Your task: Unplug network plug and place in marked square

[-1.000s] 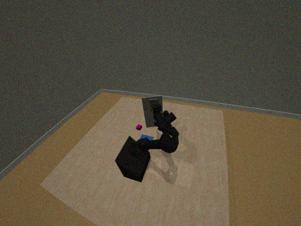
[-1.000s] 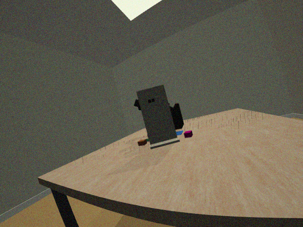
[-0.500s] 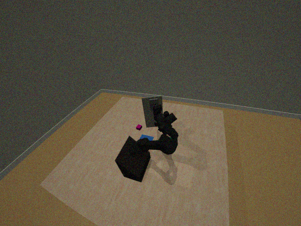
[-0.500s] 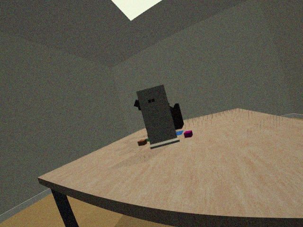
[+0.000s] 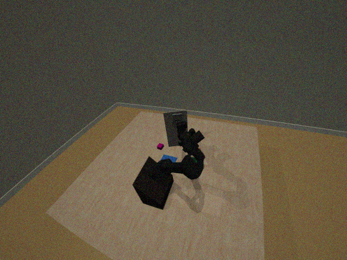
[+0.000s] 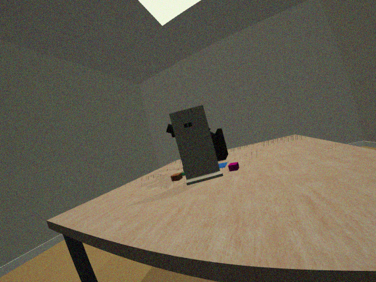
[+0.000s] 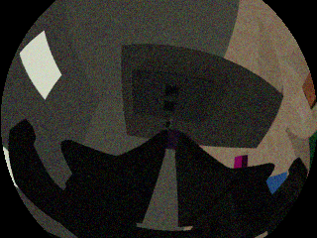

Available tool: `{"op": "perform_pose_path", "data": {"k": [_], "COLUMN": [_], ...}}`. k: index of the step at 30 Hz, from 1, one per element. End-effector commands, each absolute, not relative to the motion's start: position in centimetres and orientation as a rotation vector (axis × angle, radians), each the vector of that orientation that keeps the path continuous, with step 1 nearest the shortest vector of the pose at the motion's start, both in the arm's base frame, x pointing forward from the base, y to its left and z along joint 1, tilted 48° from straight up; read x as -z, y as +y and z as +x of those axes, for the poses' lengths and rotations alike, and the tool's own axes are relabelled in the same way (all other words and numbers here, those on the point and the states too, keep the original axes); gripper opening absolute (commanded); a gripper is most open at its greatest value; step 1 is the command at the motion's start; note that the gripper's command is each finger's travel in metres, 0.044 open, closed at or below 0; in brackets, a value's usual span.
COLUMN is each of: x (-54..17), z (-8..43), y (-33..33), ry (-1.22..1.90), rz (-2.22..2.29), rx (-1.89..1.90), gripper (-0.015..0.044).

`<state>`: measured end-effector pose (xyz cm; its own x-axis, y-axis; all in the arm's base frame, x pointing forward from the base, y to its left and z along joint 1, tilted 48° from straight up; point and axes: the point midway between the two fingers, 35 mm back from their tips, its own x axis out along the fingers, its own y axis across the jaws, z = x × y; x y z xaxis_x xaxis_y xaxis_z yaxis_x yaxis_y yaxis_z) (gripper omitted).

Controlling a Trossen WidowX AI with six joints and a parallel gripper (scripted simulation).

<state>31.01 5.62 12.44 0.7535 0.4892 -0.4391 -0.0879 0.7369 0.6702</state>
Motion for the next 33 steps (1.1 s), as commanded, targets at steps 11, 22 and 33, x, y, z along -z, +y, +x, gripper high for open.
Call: {"op": "perform_pose_path", "data": {"k": [11, 22, 33], "x": [-14.1, -16.2, -14.1], "z": [30.0, 28.2, 28.4], "y": [7.5, 9.6, 8.9], "ry": [0.649, 0.646, 0.686], "rz": [0.672, 0.674, 0.647], "rx": [-0.344, -0.349, -0.267], "gripper": [0.0000, 0.0000, 0.0000]}}
